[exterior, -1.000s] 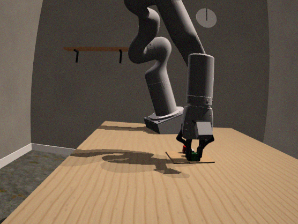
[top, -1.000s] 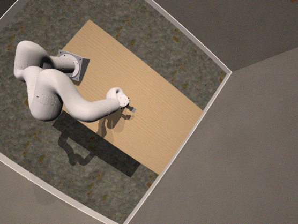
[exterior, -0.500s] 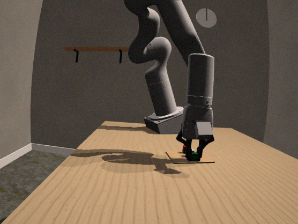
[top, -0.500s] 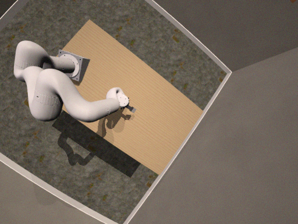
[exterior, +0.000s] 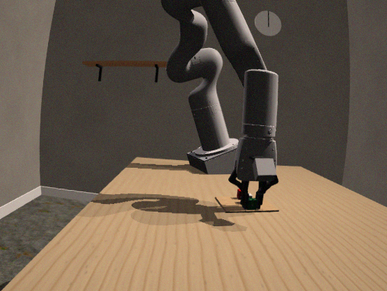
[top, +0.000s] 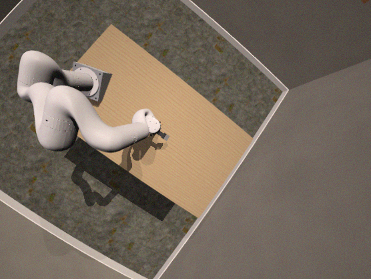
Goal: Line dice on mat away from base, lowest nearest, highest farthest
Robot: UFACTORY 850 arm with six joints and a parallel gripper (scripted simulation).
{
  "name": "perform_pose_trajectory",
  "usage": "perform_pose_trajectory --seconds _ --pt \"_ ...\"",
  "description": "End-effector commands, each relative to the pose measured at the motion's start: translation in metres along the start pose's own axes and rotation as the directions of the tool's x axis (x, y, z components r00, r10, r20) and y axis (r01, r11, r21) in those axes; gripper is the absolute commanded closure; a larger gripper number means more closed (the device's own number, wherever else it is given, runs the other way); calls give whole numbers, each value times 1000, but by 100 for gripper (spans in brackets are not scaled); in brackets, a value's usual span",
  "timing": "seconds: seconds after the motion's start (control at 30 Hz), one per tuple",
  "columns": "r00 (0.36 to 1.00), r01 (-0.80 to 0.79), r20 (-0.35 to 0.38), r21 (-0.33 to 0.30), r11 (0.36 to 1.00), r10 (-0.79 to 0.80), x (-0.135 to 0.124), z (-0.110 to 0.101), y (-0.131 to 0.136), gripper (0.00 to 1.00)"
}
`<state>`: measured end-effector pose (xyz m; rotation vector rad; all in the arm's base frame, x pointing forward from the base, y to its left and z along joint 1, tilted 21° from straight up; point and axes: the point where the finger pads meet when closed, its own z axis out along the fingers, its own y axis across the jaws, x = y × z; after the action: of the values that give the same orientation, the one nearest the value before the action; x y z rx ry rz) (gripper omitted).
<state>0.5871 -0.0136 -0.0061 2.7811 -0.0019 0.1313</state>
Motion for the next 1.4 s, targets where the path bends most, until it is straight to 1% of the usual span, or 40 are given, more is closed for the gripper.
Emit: perform_pose_trajectory --seconds 0.0,0.07,0.1,0.17,0.2,0.27,0.3,0.7,0.8,0.97,1.13,1.2,1.37 --pt "1000 0 -2 0 1000 0 1 -1 0 71" --pt "1000 0 -2 0 1000 0 1 -1 0 71" --pt "1000 0 -2 0 1000 0 1 -1 0 67" --pt "1000 0 -2 0 1000 0 1 -1 0 67" --pt "1000 0 -2 0 1000 0 1 -1 0 63" --pt "1000 0 -2 0 1000 0 1 -1 0 63" --pt "1000 0 -2 0 1000 0 1 -1 0 58" --pt "1000 0 -2 0 1000 0 1 -1 0 58" --pt "1000 0 -2 0 1000 0 1 -4 0 58" --pt "1000 0 -2 0 1000 0 1 -19 0 58" --pt "1000 0 -2 0 1000 0 1 -44 0 58" --pt "1000 0 -2 0 1000 0 1 -44 0 58" --pt "1000 0 -2 0 1000 0 1 -71 0 58"
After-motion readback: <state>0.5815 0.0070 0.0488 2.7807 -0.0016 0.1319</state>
